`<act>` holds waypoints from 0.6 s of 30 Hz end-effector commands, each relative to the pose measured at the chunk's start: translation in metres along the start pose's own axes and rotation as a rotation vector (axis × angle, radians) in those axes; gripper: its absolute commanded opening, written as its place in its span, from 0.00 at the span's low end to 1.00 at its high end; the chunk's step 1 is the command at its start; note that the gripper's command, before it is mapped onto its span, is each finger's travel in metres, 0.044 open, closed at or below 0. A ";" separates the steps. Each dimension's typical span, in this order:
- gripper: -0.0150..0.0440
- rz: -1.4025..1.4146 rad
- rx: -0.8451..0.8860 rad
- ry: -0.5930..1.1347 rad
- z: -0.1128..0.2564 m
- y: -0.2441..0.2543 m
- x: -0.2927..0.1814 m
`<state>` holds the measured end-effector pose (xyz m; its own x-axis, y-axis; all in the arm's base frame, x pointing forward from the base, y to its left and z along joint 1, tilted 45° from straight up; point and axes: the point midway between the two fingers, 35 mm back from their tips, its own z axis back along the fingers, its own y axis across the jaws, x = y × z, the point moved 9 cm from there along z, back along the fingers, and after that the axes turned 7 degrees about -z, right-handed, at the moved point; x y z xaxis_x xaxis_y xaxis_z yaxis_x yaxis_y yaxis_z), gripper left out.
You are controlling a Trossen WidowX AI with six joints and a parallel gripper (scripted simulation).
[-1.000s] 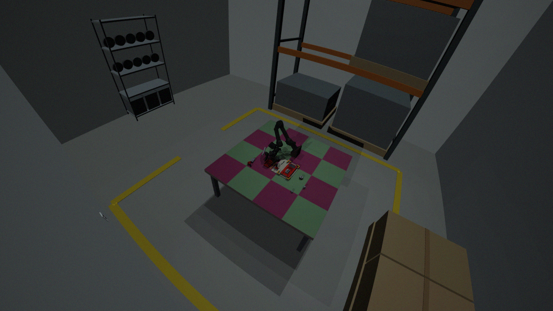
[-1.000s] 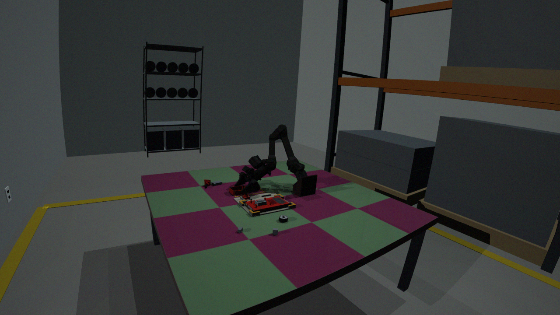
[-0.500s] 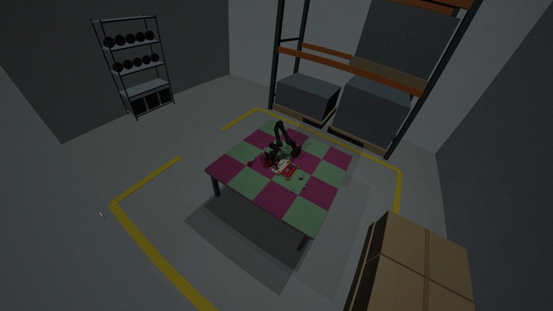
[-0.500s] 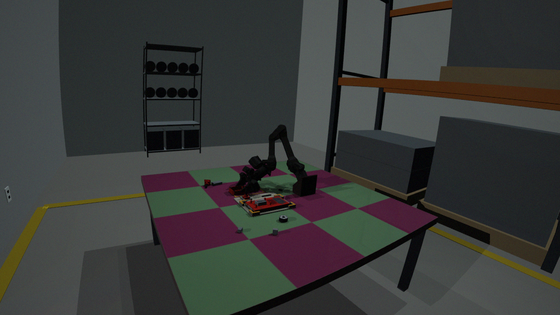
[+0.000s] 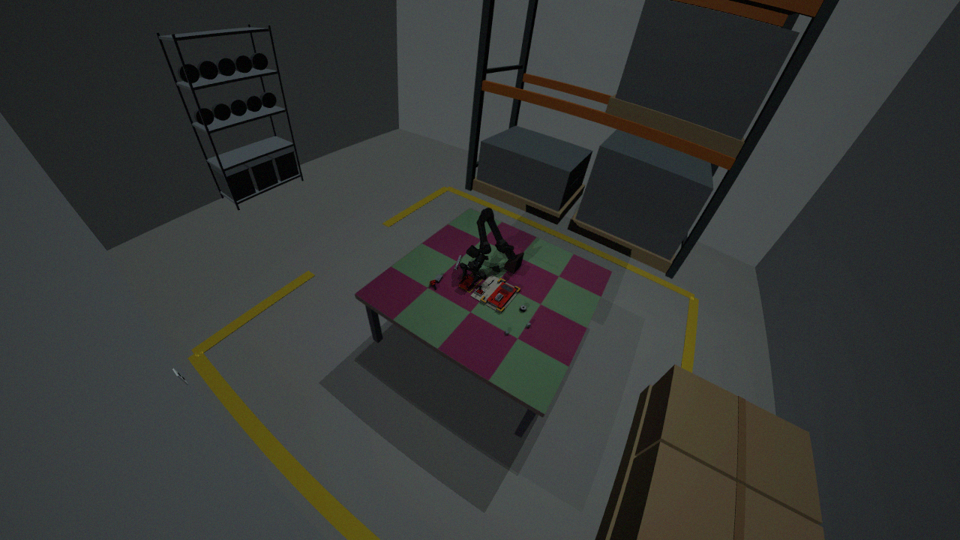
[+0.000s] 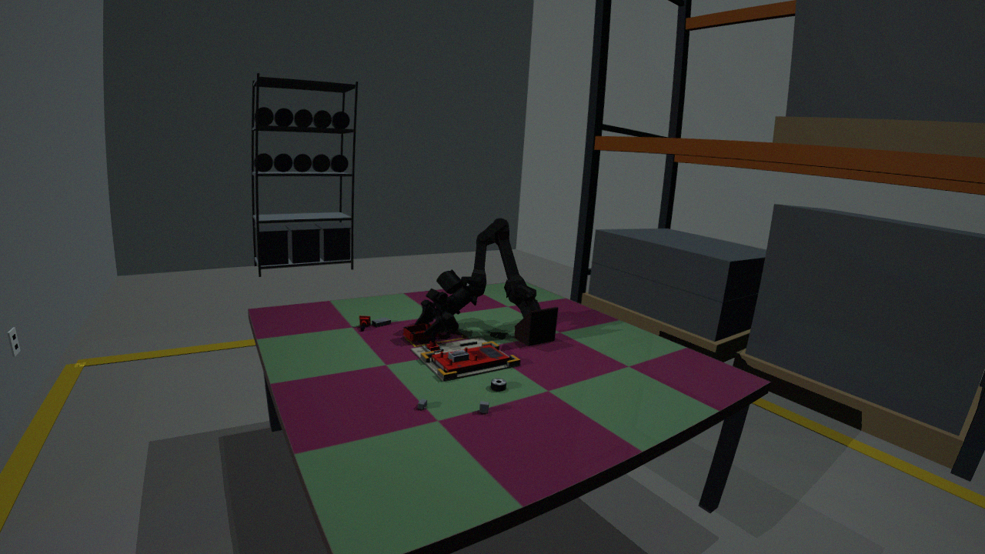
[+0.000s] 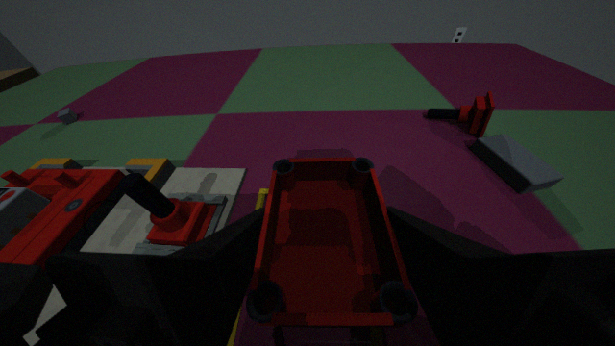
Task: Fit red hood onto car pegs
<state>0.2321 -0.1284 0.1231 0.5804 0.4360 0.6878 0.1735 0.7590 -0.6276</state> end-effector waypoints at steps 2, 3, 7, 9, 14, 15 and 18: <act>0.25 -0.006 -0.013 -0.019 0.007 -0.002 0.018; 0.25 -0.006 -0.013 -0.019 0.009 -0.001 0.020; 0.25 -0.007 -0.012 -0.020 0.016 0.000 0.031; 0.25 -0.007 -0.012 -0.020 0.020 0.001 0.037; 0.25 -0.007 -0.012 -0.022 0.030 0.002 0.049; 0.25 -0.007 -0.012 -0.022 0.031 0.003 0.050; 0.25 -0.007 -0.012 -0.022 0.031 0.003 0.050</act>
<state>0.2367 -0.0910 0.1616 0.5710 0.4428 0.6913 0.1738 0.7578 -0.6289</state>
